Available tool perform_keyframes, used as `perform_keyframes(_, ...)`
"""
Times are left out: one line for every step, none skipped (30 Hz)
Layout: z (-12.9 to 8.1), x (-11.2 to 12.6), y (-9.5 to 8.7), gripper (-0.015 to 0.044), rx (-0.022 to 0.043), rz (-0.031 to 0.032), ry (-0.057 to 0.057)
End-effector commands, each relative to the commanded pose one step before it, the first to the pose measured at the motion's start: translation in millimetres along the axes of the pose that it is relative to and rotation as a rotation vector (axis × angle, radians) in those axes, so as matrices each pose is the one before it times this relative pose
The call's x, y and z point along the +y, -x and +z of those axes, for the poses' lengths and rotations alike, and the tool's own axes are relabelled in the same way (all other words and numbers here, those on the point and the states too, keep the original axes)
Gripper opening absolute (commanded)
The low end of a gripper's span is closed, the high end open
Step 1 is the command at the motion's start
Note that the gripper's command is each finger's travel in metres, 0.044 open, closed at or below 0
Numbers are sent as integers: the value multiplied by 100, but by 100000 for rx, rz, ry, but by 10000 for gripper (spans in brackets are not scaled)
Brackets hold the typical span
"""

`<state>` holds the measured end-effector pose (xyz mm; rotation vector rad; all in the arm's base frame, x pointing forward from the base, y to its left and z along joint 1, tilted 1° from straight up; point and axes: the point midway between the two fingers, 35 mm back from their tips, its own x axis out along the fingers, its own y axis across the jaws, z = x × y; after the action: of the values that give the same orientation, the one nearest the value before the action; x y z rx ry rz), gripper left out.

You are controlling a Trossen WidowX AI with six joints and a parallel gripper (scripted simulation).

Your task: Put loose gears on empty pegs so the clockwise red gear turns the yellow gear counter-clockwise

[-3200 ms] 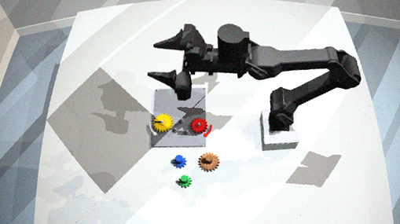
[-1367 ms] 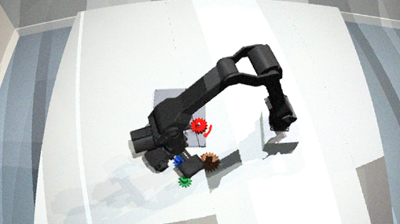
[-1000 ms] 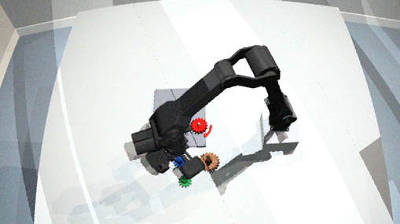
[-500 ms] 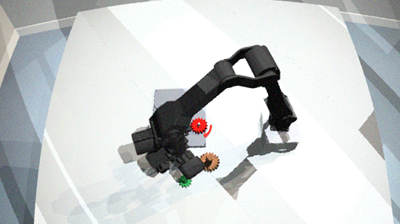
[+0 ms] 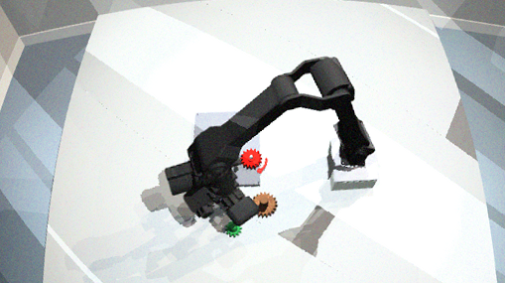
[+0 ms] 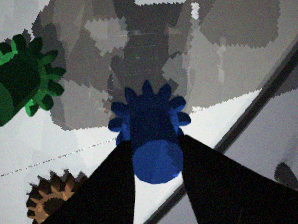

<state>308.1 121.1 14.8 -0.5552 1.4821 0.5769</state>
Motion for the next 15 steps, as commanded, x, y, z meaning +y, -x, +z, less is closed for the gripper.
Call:
perform_keyframes(435,-78,1303,0,-1024,-129,214)
perform_keyframes(43,-7,269,0,-5,-1,0)
perform_keyframes(40,-6,270,0,-4,-1,0)
perform_keyframes(38,-5,270,0,-4,-1,0)
perform_keyframes(35,-4,271,0,-4,-1,0)
perform_keyframes(33,-3,272,0,-4,-1,0)
perform_keyframes(30,-2,273,0,-3,-1,0)
perform_keyframes(28,-1,274,0,-3,-1,0)
perform_keyframes(25,0,275,0,-3,-1,0)
perform_keyframes(23,1,275,0,-3,-1,0)
perform_keyframes(20,2,276,0,-2,0,0)
perform_keyframes(17,3,277,0,-2,0,0)
perform_keyframes(15,4,277,0,-2,0,0)
perform_keyframes(12,5,278,0,-2,0,0)
perform_keyframes(9,6,279,0,-1,0,0)
